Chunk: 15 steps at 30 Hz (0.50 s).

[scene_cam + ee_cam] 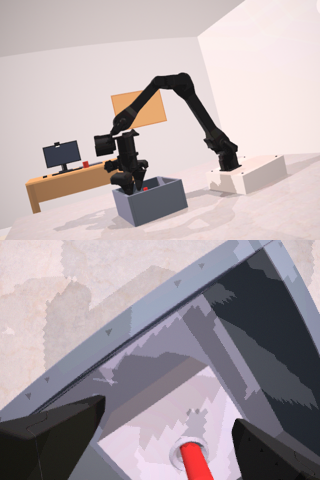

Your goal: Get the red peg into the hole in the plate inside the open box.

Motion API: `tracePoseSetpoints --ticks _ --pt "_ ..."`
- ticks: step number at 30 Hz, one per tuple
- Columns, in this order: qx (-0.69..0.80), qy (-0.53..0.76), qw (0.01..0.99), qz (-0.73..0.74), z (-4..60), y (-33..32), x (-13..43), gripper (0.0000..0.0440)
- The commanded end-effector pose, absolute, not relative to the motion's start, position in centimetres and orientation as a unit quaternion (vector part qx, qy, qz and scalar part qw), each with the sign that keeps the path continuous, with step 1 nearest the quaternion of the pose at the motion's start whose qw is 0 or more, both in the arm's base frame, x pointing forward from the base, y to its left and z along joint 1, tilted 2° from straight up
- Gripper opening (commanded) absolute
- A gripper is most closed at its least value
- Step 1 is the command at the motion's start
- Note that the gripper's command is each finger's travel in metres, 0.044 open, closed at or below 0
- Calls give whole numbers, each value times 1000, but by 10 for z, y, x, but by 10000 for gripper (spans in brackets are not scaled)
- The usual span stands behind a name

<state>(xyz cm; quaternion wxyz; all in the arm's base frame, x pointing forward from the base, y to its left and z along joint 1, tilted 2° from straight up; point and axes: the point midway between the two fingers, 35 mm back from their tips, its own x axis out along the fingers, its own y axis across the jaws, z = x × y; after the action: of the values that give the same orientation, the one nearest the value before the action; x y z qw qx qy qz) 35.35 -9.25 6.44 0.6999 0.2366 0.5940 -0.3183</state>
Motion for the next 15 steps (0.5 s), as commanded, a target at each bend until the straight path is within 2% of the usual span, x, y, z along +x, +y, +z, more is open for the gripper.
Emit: tracePoseSetpoints --ticks 1,15 --pt "243 597 702 -304 70 -92 364 438" --pt "270 575 734 -240 100 -77 413 440"
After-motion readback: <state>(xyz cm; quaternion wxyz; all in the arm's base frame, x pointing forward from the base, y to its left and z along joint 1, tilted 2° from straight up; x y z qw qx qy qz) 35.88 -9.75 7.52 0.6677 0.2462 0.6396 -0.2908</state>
